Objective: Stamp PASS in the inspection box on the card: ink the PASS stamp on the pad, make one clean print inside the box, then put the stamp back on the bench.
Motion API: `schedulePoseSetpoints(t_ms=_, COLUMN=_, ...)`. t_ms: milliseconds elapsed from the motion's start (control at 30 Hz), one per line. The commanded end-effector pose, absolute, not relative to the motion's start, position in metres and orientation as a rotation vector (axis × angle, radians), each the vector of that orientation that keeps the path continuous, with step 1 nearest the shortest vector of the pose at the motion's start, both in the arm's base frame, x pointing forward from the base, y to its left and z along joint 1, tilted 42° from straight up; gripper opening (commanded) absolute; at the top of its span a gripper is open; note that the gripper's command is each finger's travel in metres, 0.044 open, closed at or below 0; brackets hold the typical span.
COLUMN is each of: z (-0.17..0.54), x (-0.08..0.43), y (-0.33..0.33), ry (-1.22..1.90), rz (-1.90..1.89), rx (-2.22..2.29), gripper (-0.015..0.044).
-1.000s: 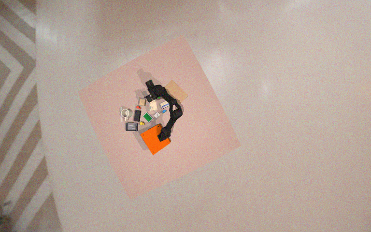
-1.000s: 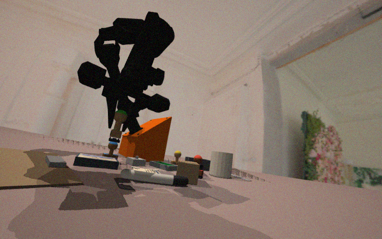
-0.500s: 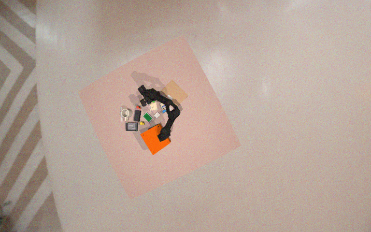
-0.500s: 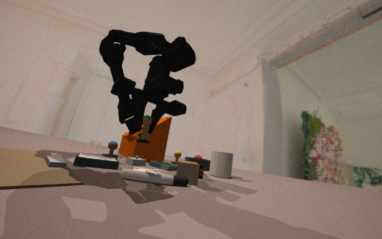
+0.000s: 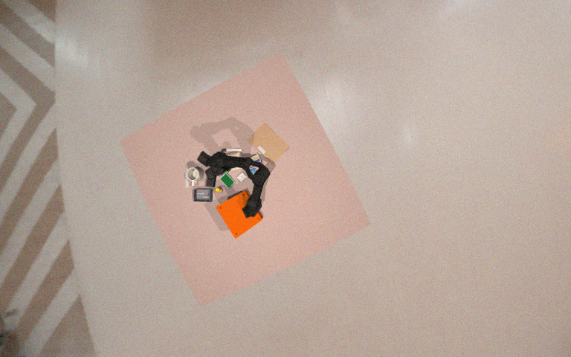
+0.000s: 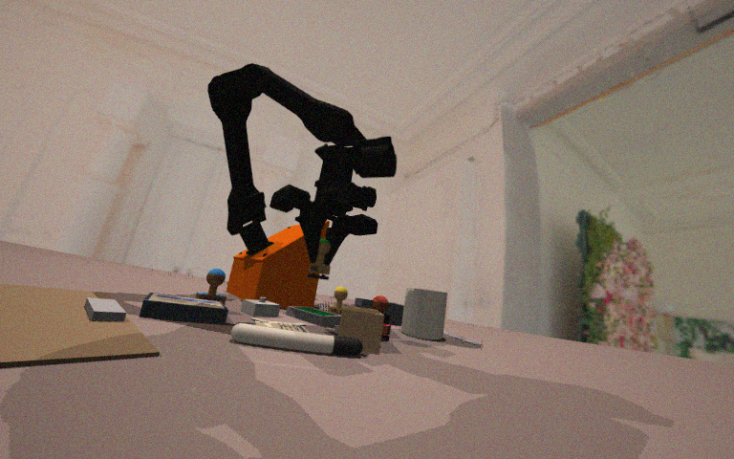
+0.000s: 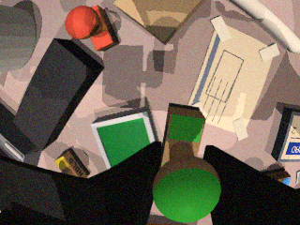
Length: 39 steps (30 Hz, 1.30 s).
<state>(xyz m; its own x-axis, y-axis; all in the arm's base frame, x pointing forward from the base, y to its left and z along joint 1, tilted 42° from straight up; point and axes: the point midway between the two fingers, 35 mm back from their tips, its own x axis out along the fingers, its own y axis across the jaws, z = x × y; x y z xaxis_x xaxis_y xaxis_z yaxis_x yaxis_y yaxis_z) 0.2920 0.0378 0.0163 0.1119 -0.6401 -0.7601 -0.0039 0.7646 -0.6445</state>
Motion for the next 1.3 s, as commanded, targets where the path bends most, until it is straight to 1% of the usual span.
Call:
schedulePoseSetpoints(t_ms=0, z=-0.002, x=0.269, y=0.050, ry=1.404, rz=-0.518, rx=-0.579, gripper=0.0000)
schedulePoseSetpoints(t_ms=267, z=-0.021, x=0.237, y=0.063, ry=1.397, rz=-0.537, rx=-0.593, gripper=0.0000)
schedulePoseSetpoints(t_ms=1267, z=-0.034, x=0.239, y=0.053, ry=1.396, rz=-0.537, rx=-0.594, gripper=0.0000)
